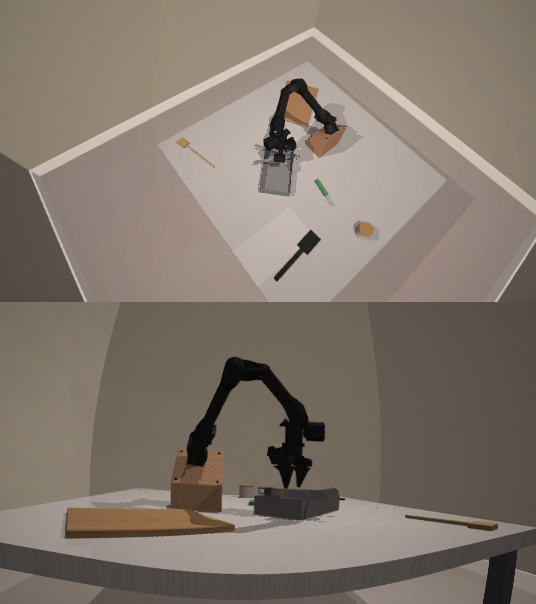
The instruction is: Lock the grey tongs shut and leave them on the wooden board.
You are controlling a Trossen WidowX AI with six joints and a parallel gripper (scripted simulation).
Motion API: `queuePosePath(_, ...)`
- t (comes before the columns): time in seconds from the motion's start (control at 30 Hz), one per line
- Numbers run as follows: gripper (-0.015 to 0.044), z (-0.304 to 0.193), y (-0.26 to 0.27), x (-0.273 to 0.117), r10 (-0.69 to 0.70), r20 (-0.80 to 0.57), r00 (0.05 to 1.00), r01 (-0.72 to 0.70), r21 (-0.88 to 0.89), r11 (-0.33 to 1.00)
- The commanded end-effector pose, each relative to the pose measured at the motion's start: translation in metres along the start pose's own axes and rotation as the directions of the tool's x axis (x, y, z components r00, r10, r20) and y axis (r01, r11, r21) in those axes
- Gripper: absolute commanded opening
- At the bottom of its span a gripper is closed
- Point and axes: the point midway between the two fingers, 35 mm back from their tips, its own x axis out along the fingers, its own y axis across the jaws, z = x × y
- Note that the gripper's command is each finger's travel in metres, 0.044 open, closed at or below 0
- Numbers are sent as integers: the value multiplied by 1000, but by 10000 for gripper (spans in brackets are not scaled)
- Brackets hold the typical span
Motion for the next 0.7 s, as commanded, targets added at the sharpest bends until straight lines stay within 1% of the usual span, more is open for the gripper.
queuePosePath(0.0, 440, 3, 1, 10, 5, 7, 1000, -5, -12, 1000)
queuePosePath(0.67, 440, 4, 3, 42, 8, 5, 1000, -8, -12, 1000)
